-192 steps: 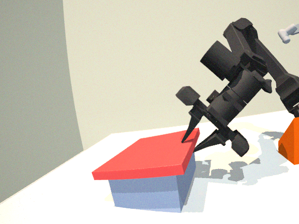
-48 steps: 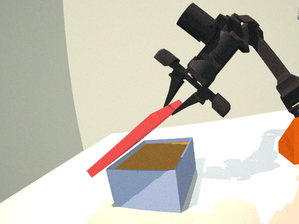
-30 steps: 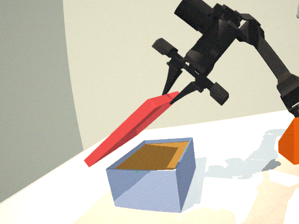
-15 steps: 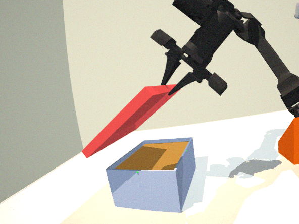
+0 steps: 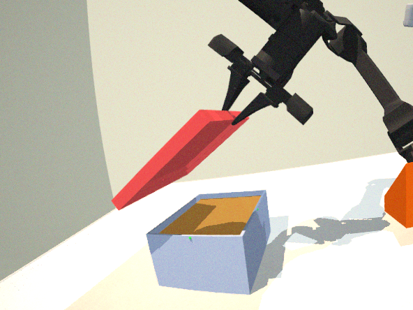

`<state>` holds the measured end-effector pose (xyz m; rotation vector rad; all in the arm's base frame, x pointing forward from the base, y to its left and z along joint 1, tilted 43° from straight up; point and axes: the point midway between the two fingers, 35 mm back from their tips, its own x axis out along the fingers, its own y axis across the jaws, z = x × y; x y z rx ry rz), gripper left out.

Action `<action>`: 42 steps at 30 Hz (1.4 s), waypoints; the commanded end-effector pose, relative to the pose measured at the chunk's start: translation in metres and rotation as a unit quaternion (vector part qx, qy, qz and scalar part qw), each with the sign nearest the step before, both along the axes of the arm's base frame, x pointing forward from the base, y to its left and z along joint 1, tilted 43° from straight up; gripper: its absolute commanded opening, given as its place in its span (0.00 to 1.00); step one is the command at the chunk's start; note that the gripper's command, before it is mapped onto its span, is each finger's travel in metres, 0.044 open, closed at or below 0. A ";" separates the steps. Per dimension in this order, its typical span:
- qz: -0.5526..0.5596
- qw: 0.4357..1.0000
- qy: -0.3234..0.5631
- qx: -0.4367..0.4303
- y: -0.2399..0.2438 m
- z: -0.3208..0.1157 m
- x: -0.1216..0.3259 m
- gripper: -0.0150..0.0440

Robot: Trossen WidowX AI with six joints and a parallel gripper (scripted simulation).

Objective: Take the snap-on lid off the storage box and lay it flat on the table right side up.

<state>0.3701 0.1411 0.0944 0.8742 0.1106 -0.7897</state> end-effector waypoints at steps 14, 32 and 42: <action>0.000 1.000 -0.003 -0.001 -0.026 0.022 -0.011 0.25; 0.000 1.000 -0.002 -0.002 -0.051 0.045 -0.022 0.25; 0.000 1.000 -0.002 -0.002 -0.065 0.057 -0.028 0.25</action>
